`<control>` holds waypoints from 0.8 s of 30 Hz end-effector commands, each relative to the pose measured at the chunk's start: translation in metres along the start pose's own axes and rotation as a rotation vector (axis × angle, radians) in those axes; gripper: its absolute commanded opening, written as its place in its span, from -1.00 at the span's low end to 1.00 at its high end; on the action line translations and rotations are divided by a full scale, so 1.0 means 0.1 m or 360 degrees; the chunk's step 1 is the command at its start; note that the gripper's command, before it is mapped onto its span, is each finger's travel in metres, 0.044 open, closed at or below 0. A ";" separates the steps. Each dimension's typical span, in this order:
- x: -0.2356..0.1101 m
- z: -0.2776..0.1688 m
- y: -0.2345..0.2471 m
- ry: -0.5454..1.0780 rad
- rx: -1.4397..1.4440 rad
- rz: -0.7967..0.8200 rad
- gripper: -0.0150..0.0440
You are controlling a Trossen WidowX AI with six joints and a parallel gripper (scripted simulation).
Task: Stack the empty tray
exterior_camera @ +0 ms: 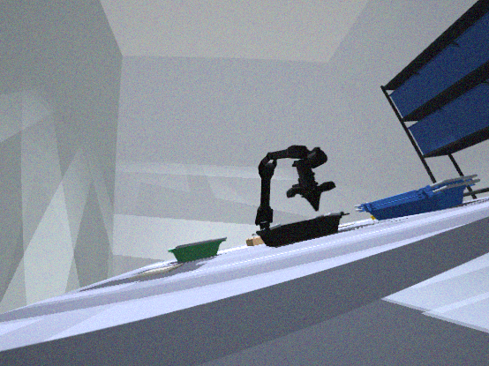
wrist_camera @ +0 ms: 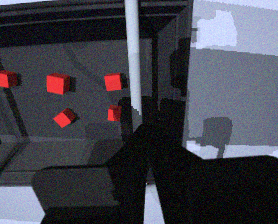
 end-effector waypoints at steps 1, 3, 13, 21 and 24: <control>0.00 0.00 0.00 0.0000 0.0000 0.0000 -0.49; 0.00 0.00 0.00 0.0000 0.0000 0.0000 -0.49; -0.06 -0.01 0.00 0.0000 0.0000 0.0000 0.22; -0.83 0.02 0.01 0.0000 0.0000 0.0000 0.93; -0.53 -0.08 0.21 -0.0007 0.0325 0.0008 1.00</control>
Point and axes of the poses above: the point midway between the two fingers, 35 mm back from their tips, its own x axis out along the fingers, its own y axis across the jaws, z = x × y, the point moved 8 cm from there along -x, back along the fingers, and after that the axes turned 8 degrees about x, right-handed, at the moved point
